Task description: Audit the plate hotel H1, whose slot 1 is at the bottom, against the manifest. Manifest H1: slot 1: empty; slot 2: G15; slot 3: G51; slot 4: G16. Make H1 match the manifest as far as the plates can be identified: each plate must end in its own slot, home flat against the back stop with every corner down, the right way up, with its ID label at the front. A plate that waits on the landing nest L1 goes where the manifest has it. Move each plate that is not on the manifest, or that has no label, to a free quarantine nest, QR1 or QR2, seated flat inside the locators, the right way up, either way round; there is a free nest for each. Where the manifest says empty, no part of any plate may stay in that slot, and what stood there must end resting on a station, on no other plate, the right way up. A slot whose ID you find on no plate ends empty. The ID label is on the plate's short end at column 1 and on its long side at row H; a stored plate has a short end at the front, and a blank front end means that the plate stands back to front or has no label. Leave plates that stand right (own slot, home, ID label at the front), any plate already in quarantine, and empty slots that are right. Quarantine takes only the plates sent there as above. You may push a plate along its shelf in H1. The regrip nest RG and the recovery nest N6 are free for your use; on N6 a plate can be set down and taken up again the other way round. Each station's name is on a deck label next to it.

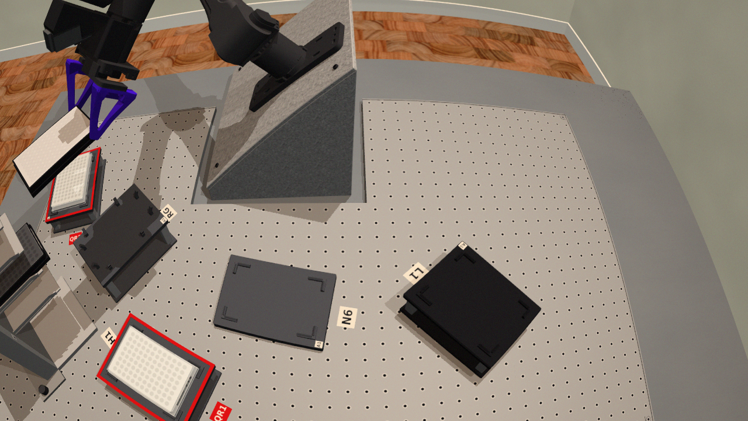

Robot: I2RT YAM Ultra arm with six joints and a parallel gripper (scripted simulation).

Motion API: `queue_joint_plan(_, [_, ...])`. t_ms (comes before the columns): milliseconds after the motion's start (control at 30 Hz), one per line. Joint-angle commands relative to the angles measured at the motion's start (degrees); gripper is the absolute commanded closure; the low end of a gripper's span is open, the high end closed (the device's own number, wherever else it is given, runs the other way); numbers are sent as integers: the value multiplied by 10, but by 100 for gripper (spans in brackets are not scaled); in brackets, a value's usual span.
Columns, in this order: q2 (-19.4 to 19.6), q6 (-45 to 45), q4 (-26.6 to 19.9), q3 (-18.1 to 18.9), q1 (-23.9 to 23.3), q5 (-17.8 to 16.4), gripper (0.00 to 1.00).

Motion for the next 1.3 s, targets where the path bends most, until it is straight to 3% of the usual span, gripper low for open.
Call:
queue_joint_plan(0, [4,16,-17,10,11,12,14])
queue_joint_plan(500, [29,76,-84,48,57,52,14])
queue_joint_plan(1267, [29,75,-84,47,56,51,14])
